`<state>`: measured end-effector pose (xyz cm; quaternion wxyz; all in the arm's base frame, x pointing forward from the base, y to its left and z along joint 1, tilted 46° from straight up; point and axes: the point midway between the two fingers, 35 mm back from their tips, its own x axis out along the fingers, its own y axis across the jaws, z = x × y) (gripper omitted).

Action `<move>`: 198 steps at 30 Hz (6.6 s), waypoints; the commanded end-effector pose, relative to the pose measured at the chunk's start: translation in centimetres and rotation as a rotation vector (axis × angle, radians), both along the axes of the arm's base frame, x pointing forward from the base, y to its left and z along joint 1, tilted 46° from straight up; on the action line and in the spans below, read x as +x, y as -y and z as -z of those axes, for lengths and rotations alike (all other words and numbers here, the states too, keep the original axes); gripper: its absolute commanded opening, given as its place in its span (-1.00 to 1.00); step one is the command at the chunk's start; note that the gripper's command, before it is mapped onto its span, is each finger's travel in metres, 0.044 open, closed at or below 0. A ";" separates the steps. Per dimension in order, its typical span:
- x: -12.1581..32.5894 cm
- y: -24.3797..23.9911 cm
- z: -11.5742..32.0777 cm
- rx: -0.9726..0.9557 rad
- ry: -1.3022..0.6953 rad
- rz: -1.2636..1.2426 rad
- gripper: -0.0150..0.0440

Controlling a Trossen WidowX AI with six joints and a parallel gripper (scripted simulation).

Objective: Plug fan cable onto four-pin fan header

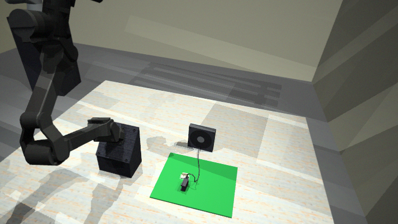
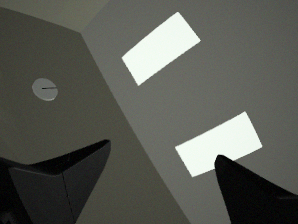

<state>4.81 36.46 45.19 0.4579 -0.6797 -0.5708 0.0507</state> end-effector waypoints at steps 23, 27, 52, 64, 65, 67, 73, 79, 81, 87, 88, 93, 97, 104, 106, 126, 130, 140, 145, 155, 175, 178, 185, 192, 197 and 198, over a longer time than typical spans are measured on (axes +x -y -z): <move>21.2 0.3 20.5 -0.469 -0.633 0.572 1.00; 25.0 3.9 25.2 -0.529 -0.788 0.751 1.00; 28.5 34.6 42.0 -0.685 -1.488 1.970 1.00; 24.4 42.8 42.6 -0.705 -1.584 2.391 1.00; 24.4 42.9 42.8 -0.705 -1.585 2.390 1.00; 24.4 43.8 43.7 -0.705 -1.586 2.388 1.00; 23.7 47.2 46.8 -0.706 -1.581 2.394 1.00; 23.7 47.4 47.0 -0.706 -1.581 2.393 1.00; 23.7 47.6 47.2 -0.706 -1.581 2.393 1.00; 23.6 48.3 47.9 -0.706 -1.582 2.392 1.00; 23.5 48.4 48.0 -0.706 -1.582 2.392 1.00; 23.4 49.0 48.6 -0.706 -1.581 2.393 1.00; 23.3 49.4 49.0 -0.707 -1.580 2.394 1.00; 23.2 50.1 49.6 -0.707 -1.579 2.396 1.00; 23.2 50.1 49.6 -0.707 -1.579 2.396 1.00; 23.4 50.0 49.5 -0.694 -1.581 2.394 0.08; 23.4 50.0 49.5 -0.694 -1.581 2.394 -0.01; 23.4 50.0 49.5 -0.694 -1.581 2.394 -0.23; 23.7 49.2 48.9 -0.694 -1.584 2.389 -0.49; 24.2 47.0 47.0 -0.696 -1.590 2.381 -0.49; 24.4 42.8 42.6 -0.705 -1.584 2.390 -0.49; 24.4 42.8 42.6 -0.705 -1.584 2.391 -0.49; 25.8 43.0 42.6 -0.429 -1.619 2.422 -0.49; 27.8 43.3 42.5 -0.074 -1.645 2.437 -0.49; 29.2 43.7 42.3 0.180 -1.653 2.429 -0.49; 29.5 43.7 42.3 0.230 -1.653 2.426 -0.49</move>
